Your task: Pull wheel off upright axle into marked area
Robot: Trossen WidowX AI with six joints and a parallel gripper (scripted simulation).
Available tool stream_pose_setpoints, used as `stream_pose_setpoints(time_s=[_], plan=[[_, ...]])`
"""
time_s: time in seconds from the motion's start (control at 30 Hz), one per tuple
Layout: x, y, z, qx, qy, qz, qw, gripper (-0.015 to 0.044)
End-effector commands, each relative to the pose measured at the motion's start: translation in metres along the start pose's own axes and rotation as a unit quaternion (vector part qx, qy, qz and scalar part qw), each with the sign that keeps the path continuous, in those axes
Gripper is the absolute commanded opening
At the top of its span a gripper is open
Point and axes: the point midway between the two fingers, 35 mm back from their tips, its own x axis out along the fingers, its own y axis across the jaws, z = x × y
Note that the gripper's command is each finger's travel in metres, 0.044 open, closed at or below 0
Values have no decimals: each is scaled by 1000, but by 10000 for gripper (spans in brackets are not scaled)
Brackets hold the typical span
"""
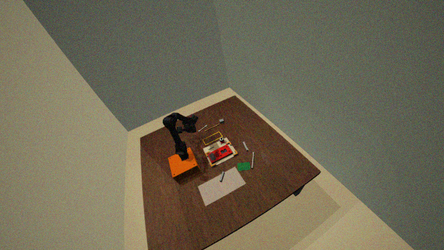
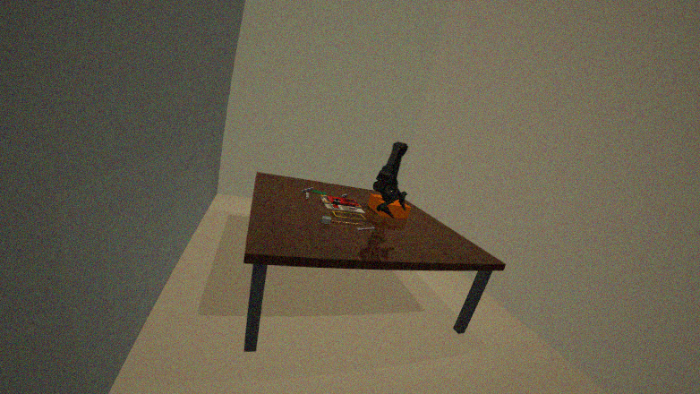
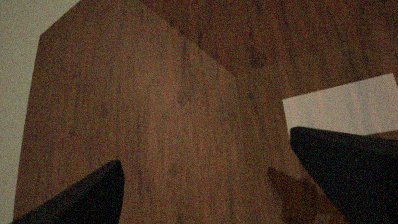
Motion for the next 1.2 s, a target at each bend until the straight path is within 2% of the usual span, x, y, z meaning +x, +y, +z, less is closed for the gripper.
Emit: stream_pose_setpoints(time_s=[0.0, 0.1, 0.27, 0.4, 0.57, 0.73, 0.9, 1.07, 1.1, 1.17], plan=[[-1, -2, 0, 7, 0, -3, 1000, 374], [-15, -23, 3, 109, 2, -41, 993, 300], [-51, -67, 3, 328, -11, -121, 937, 300], [-88, -100, -5, 496, -47, -176, 849, 300], [-138, -134, -23, 676, -103, -230, 693, 300], [-187, -158, -45, 805, -162, -272, 502, 300], [-237, -172, -73, 882, -228, -297, 285, 300], [-284, -177, -103, 903, -293, -304, 73, 300], [-289, -177, -107, 903, -301, -304, 47, 300], [-292, -177, -109, 902, -305, -304, 34, 300]])
